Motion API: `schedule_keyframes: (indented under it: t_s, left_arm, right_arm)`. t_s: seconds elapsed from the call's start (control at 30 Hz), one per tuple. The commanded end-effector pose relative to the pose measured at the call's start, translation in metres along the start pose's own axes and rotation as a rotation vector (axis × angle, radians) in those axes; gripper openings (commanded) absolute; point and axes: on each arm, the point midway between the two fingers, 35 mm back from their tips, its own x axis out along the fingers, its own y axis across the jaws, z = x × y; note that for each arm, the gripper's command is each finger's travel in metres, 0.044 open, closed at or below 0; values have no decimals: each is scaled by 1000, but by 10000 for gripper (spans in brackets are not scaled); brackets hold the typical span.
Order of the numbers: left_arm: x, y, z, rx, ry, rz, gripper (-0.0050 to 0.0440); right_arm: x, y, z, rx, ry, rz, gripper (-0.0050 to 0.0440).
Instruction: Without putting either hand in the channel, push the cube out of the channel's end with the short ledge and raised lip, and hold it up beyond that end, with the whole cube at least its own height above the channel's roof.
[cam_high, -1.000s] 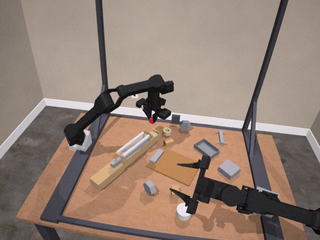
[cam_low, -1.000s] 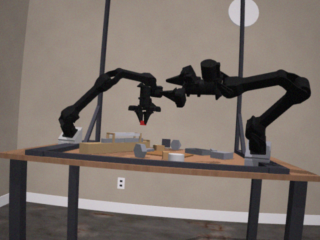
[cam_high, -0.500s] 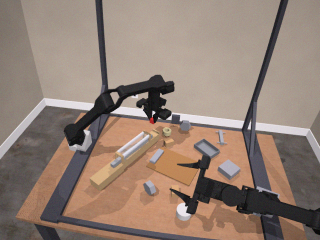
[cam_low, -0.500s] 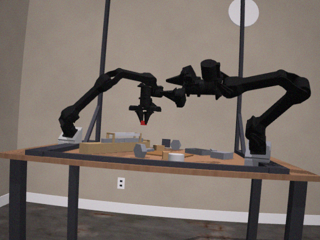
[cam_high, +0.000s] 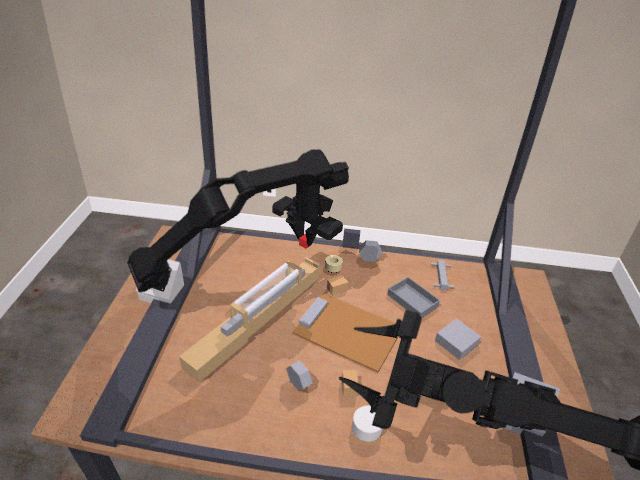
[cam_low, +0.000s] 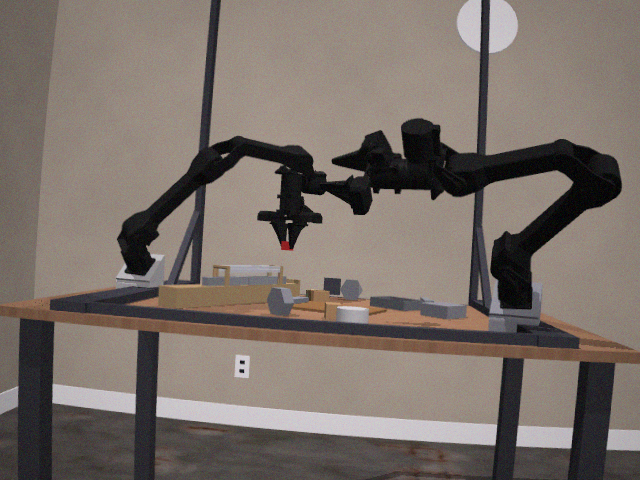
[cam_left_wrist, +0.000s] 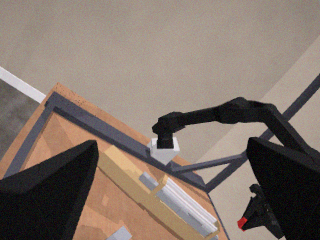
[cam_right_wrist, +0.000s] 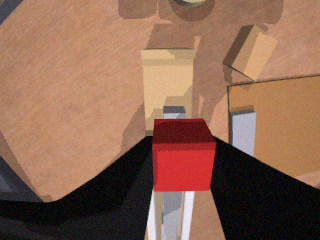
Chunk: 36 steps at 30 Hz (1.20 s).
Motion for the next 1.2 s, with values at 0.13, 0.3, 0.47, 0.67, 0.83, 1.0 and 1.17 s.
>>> schedule_keyframes:
  t_s: [0.13,0.3,0.47,0.67,0.83,1.0,1.17]
  left_arm:
    - [-1,-1,5,-4,-11,-3,400]
    - [-1,-1,5,-4,-11,-3,400]
    - [-1,-1,5,-4,-11,-3,400]
    - [-1,-1,5,-4,-11,-3,400]
    - [-1,-1,5,-4,-11,-3,400]
    - [-1,-1,5,-4,-11,-3,400]
    - [-1,-1,5,-4,-11,-3,400]
  right_arm:
    - [-10,-5,-2,16,-28,-9,0]
    - [-10,-5,-2,15,-28,-10,0]
    - [-10,-5,-2,15,-28,-10,0]
    - [-10,-5,-2,14,-28,-11,0]
    - [-10,-5,-2,14,-28,-11,0]
    - [-10,-5,-2,13,-27,-12,0]
    - [-10,-5,-2,13,-27,-12,0]
